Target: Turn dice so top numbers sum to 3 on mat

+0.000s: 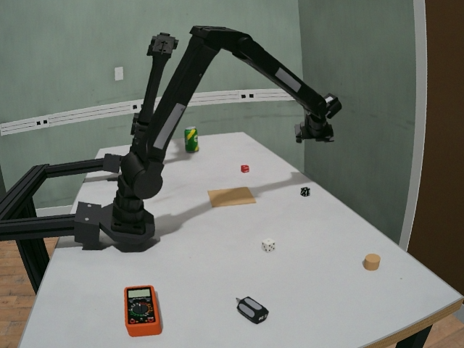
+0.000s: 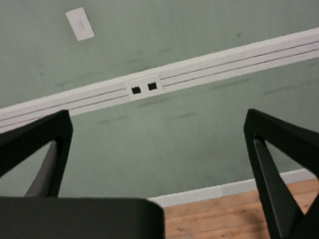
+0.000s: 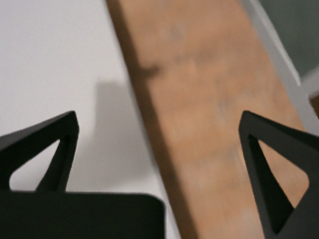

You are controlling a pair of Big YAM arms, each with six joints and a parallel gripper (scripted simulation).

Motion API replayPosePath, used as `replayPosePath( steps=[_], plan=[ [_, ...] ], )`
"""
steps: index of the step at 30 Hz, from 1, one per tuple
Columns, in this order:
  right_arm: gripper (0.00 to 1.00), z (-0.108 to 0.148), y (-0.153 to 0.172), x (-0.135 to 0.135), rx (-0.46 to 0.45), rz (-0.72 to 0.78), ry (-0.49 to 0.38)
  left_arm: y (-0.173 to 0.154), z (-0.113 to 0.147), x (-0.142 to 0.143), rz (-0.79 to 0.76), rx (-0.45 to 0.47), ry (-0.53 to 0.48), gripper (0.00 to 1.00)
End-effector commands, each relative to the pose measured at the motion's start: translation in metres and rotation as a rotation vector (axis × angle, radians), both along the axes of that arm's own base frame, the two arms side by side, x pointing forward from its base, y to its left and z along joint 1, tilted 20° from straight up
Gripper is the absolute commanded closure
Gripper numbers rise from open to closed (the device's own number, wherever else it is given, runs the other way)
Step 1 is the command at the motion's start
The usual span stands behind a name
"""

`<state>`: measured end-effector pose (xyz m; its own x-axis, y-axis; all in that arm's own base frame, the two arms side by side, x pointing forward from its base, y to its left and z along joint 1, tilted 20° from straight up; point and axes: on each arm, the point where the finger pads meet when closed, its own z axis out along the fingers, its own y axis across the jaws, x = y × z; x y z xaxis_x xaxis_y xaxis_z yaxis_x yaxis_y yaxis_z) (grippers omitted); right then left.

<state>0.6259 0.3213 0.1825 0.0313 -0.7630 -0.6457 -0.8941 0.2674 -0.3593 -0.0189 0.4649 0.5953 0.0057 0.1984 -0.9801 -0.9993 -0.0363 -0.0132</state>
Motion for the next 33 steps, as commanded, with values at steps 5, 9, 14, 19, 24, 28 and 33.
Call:
replayPosePath(
  steps=[5,9,14,19,24,28,33],
  plan=[
    [0.00,0.033,-0.019,-0.022,-0.350,0.079,-0.038,-0.006,0.003,-0.006,0.019,0.004,0.013,0.00],
    [0.00,0.026,-0.045,-0.038,-0.550,0.101,0.000,-0.006,0.003,-0.006,0.019,0.004,0.013,0.00],
    [0.00,0.033,-0.078,-0.060,-0.775,0.148,0.037,-0.006,0.003,-0.006,0.019,0.004,0.013,0.00],
    [0.00,0.041,-0.102,-0.078,-0.947,0.202,0.073,-0.006,0.003,-0.006,0.019,0.004,0.013,0.00],
    [0.00,0.025,-0.105,-0.079,-0.989,0.227,0.107,-0.006,0.003,-0.006,0.019,0.004,0.013,0.00],
    [0.00,0.025,-0.108,-0.078,-0.987,0.223,0.110,-0.006,0.003,-0.006,0.019,0.004,0.013,0.00],
    [0.00,0.026,-0.108,-0.077,-0.986,0.221,0.108,-0.006,0.003,-0.006,0.019,0.004,0.013,0.00]
  ],
)
